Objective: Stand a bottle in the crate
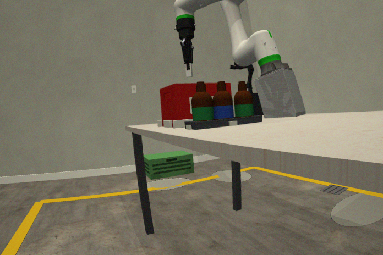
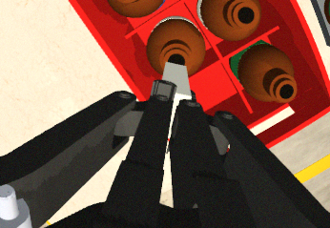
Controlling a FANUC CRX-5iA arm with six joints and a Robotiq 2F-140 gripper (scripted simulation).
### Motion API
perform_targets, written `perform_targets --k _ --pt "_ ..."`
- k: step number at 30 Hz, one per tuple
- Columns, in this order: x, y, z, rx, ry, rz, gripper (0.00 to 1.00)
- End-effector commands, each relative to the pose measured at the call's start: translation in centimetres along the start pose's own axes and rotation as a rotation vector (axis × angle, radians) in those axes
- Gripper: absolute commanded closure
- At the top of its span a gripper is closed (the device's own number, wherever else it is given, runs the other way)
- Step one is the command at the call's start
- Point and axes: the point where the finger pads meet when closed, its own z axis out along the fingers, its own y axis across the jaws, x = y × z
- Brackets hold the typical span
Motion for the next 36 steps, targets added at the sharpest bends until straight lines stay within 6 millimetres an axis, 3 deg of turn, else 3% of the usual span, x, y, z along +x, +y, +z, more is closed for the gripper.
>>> perform_targets --k 1,16,18,21,31,33,34,35,36 --pt "0.0 0.0 0.0 0.0 0.0 0.0 1.0" --pt "0.1 0.3 0.0 -0.001 0.0 0.001 1.0" --pt "0.9 2.0 0.0 -0.002 0.003 0.005 1.0" --pt "3.9 7.3 0.1 -0.006 0.009 0.018 1.0" --pt "11.8 14.2 -0.1 -0.001 0.004 0.061 1.0" --pt "11.8 14.2 -0.1 -0.001 0.004 0.061 1.0" --pt "14.1 16.3 -0.1 -0.001 0.004 0.061 1.0" --pt "14.8 16.9 -0.1 -0.001 0.004 0.061 0.62" --pt "15.4 17.5 -0.1 -0.001 0.004 0.061 0.62"
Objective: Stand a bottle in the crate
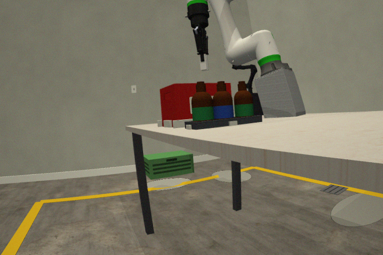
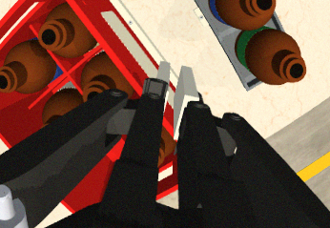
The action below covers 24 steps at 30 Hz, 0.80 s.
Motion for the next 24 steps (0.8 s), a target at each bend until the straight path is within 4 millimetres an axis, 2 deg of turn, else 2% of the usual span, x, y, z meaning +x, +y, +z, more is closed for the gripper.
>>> perform_targets --k 1,5,24 --pt "5.2 4.7 0.1 0.007 -0.018 0.012 0.62" --pt "8.3 7.6 0.1 0.007 -0.018 0.012 0.62" --pt "8.3 7.6 0.1 0.007 -0.018 0.012 0.62"
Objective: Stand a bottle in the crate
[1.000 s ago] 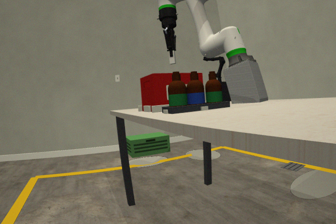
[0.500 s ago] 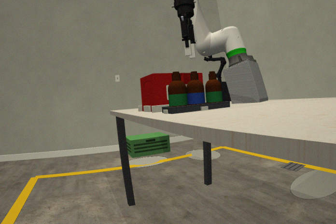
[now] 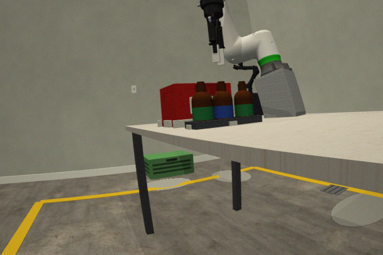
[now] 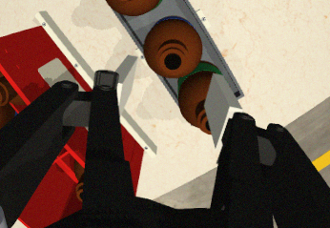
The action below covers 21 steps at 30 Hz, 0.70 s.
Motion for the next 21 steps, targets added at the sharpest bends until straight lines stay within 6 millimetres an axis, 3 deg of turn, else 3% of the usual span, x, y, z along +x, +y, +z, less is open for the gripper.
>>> perform_targets --k 1,21 --pt "0.0 0.02 -0.02 0.0 0.0 0.0 0.62" --pt "0.0 0.02 0.32 0.0 0.0 0.0 0.62"
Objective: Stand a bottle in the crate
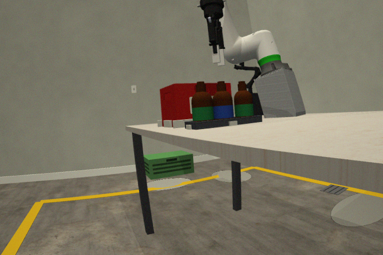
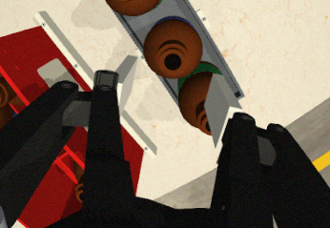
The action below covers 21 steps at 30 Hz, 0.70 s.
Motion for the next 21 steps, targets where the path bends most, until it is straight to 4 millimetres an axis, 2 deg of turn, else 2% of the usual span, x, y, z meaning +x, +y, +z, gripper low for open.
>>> perform_targets --k 1,21 --pt "0.0 0.0 0.2 0.0 0.0 0.0 0.62" --pt "0.0 0.0 2.2 0.0 0.0 0.0 0.62"
